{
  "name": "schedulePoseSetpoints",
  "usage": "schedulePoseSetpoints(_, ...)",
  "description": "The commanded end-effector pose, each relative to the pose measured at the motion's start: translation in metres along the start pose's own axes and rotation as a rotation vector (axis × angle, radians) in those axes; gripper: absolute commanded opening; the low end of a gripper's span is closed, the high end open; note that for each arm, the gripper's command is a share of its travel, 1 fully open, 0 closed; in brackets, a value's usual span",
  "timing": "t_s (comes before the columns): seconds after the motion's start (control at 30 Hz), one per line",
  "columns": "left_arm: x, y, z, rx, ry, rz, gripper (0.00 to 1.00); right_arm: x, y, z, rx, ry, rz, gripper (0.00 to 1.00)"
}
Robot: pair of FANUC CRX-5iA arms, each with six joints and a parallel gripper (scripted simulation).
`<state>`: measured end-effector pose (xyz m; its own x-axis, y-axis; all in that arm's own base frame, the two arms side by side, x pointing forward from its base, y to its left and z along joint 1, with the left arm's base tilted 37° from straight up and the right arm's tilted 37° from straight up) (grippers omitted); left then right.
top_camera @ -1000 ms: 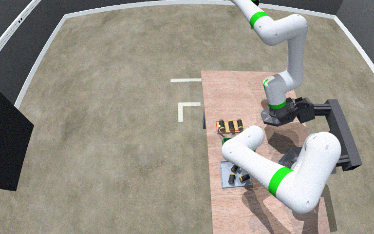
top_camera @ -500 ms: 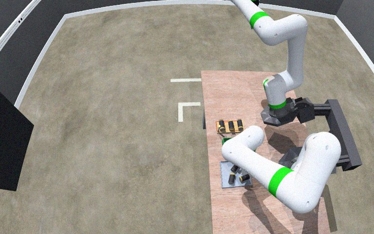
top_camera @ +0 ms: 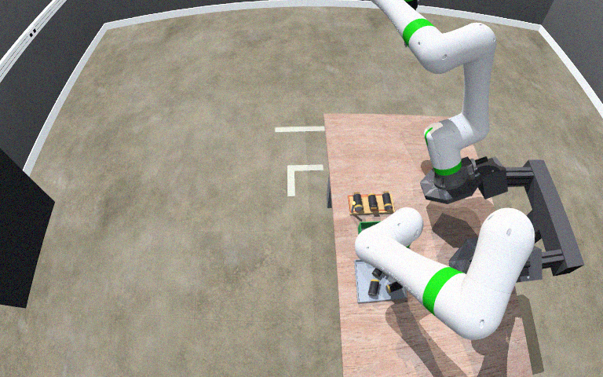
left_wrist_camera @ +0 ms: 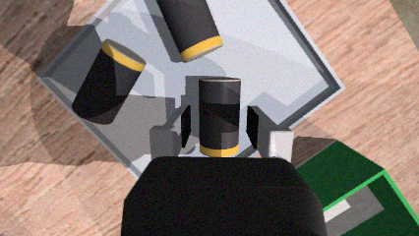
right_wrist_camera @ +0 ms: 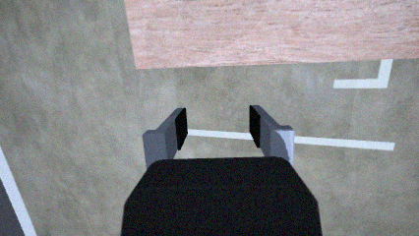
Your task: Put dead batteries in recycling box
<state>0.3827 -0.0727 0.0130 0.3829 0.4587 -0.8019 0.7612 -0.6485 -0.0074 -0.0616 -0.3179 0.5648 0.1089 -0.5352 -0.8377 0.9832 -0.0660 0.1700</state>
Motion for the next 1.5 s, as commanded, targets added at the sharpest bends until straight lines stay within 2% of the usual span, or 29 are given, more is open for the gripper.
schedulePoseSetpoints(0.0,0.0024,0.0010,0.0000,-0.001,0.000,0.002,0.90,-0.0011,-0.0004,0.0002,0.001,-0.002,0.000,1.00)
schedulePoseSetpoints(0.7,0.0124,0.0010,0.0000,-0.001,0.000,0.002,0.90,-0.0011,-0.0004,0.0002,0.001,-0.002,0.000,1.00)
schedulePoseSetpoints(0.73,0.0124,0.0010,0.0000,-0.001,0.000,0.002,0.57,-0.0011,-0.0004,0.0002,0.001,-0.002,0.000,1.00)
schedulePoseSetpoints(1.47,0.0124,0.0010,0.0000,-0.001,0.000,0.002,0.57,-0.0011,-0.0004,0.0002,0.001,-0.002,0.000,1.00)
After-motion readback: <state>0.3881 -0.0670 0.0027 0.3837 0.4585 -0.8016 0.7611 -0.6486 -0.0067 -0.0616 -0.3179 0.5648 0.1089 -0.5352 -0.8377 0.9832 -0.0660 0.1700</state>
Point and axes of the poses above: on each arm, the point where the finger pads meet when closed, its own x axis out along the fingers, its own y axis across the jaws, z = x × y, the point moved 5 cm from there along -x, back along the fingers, and after that the axes turned 3 degrees about x, right-handed, at the moved point
